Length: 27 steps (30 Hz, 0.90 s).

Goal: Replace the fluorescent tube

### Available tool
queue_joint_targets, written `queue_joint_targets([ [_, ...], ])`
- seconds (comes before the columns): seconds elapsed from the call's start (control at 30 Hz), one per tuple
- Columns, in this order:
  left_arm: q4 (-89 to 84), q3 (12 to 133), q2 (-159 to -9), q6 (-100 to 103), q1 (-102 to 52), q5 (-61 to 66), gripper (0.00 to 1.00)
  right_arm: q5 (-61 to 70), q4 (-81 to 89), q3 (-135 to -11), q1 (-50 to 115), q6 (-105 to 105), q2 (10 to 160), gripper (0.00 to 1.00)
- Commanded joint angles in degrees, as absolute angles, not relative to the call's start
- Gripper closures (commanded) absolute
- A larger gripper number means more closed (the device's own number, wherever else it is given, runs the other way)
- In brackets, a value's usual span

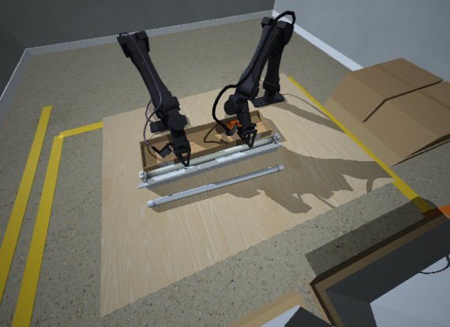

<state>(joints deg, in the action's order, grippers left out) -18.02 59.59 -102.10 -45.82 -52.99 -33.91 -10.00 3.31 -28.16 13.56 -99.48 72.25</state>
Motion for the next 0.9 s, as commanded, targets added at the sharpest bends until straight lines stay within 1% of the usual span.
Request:
queue_joint_targets([
  [0.0,-21.14,60.35,-99.31,-44.23,-54.27,-34.96,0.51,-11.21,9.04,-27.73,14.61,-100.16,69.37,0.51],
  [0.1,-23.34,61.24,-98.04,-43.06,-55.18,-35.47,0.51,-11.55,12.27,-30.12,14.95,-100.61,66.09,0.51],
  [0.2,-21.74,61.37,-98.05,-43.69,-55.20,-35.10,0.51,-11.35,10.51,-30.43,15.02,-100.48,66.12,0.51],
  [0.23,-24.93,61.07,-97.08,-42.24,-55.85,-35.94,0.51,-11.85,14.62,-29.10,15.33,-100.84,64.33,0.51],
  [0.53,-32.33,62.83,-93.00,-38.44,-59.12,-37.56,0.51,-13.18,24.71,-31.61,17.32,-102.40,55.88,0.51],
  [0.57,-30.10,62.96,-93.69,-39.35,-58.64,-37.11,0.51,-12.88,22.22,-31.87,17.32,-102.17,57.02,0.51],
  [0.87,-28.26,60.75,-93.18,-39.53,-58.76,-37.02,0.51,-12.79,22.01,-29.46,15.78,-101.15,58.61,0.51],
])
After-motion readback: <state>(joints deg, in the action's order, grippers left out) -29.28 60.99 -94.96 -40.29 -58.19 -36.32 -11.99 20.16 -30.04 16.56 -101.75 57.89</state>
